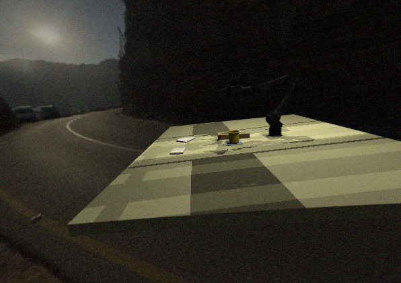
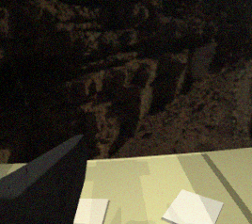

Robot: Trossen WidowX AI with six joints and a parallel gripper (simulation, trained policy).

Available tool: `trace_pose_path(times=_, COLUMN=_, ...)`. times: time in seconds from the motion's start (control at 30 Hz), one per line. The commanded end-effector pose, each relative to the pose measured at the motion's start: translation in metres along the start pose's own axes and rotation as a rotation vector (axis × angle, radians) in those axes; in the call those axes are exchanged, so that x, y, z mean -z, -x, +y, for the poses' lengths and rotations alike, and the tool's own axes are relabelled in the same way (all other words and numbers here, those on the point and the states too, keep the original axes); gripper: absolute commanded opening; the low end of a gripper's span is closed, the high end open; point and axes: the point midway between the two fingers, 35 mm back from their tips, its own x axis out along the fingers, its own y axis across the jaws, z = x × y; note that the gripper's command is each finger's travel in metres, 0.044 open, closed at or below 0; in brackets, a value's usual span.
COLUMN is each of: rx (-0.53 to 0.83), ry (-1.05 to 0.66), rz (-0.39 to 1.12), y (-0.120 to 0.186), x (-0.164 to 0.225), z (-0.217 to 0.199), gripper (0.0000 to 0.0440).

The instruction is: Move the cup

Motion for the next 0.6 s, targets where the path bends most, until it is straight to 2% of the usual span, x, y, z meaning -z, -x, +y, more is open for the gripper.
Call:
trace_pose_path(times=0.0, rx=-0.002, ry=-0.001, rz=0.001, y=0.000, x=-0.001, z=0.000, gripper=0.0374)
trace_pose_path(times=0.37, rx=-0.019, ry=-0.039, rz=0.066, y=0.000, x=-0.003, z=0.006, gripper=0.0089)
trace_pose_path(times=0.47, rx=-0.026, ry=-0.061, rz=0.097, y=-0.001, x=-0.002, z=0.008, gripper=0.0077)
trace_pose_path(times=0.57, rx=-0.036, ry=-0.090, rz=0.125, y=-0.002, x=-0.003, z=0.012, gripper=0.0090)
